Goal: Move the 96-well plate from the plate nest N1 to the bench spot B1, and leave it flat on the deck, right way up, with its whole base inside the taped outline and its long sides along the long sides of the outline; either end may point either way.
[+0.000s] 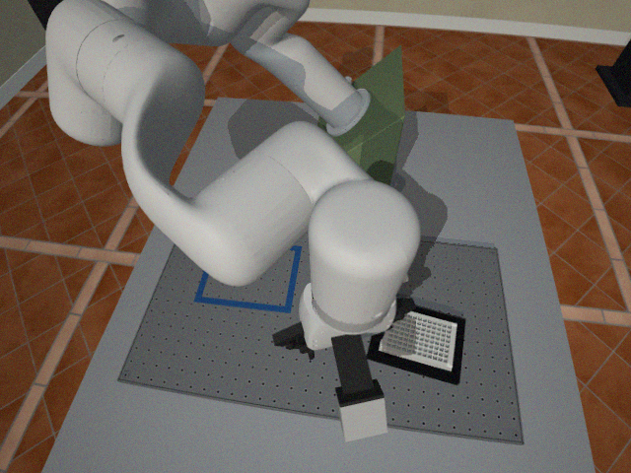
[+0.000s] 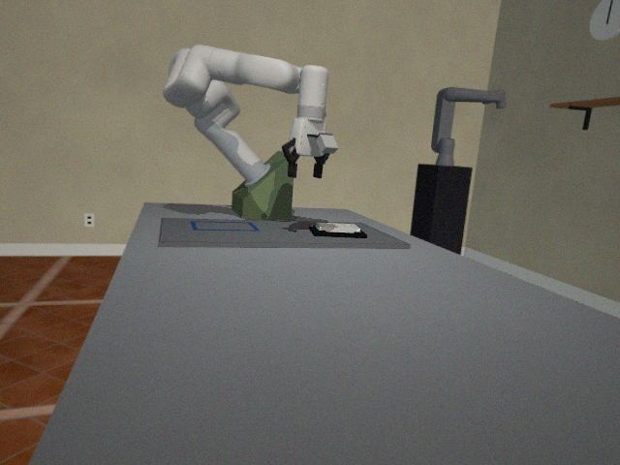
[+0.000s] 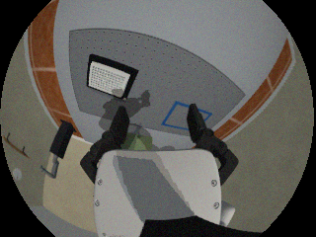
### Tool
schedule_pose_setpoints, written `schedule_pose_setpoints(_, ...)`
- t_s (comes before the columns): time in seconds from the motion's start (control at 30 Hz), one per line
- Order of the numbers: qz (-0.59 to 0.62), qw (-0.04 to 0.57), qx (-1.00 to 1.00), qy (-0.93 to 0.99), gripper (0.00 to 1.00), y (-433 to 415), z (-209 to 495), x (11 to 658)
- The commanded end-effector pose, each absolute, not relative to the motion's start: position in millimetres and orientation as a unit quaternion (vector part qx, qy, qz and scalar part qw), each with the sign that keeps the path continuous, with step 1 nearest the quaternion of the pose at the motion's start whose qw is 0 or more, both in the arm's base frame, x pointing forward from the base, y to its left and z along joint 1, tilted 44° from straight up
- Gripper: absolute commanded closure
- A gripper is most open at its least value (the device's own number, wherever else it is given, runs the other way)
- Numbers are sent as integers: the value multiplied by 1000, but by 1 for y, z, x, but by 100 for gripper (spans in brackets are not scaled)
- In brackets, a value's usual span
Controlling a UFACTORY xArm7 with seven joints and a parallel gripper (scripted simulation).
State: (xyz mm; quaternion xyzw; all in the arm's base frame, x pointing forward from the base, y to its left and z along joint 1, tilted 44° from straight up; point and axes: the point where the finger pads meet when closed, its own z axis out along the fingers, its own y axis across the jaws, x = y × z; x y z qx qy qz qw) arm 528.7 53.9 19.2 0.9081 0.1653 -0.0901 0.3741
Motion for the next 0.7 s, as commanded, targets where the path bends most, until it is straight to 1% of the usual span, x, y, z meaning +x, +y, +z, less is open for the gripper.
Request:
schedule_pose_setpoints(0.0,-104,368,899,213,0,63,5,526)
schedule_pose_setpoints(0.3,-135,356,873,305,0,75,-27,514)
schedule_pose_setpoints(0.67,-158,345,847,371,0,82,-49,505)
